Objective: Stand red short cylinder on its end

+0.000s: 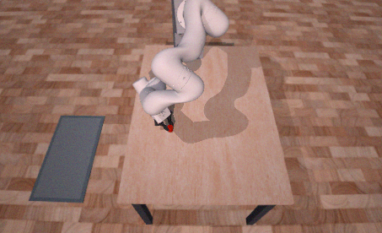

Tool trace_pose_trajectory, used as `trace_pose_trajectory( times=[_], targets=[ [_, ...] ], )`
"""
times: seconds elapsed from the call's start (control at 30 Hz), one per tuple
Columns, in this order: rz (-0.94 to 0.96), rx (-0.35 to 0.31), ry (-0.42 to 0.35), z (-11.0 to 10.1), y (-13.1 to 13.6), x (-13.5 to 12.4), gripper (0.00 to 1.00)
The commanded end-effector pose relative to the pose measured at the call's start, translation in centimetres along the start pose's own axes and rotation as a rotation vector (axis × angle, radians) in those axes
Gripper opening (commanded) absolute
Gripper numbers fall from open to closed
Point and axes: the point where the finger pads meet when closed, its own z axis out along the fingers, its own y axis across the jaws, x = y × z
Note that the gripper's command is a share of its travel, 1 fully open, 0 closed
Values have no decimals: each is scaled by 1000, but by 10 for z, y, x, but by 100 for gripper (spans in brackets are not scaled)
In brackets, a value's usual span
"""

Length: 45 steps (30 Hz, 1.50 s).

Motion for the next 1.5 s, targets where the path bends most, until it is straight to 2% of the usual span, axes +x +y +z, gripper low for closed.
trace_pose_trajectory(
  times=[0.0, 0.6, 0.63, 1.47],
  targets=[
    [0, 1, 0, 6, 0, 6, 34],
    [0, 1, 0, 9, 0, 8, 34],
    [0, 1, 0, 9, 0, 8, 100],
    [0, 1, 0, 9, 0, 8, 100]
  ],
)
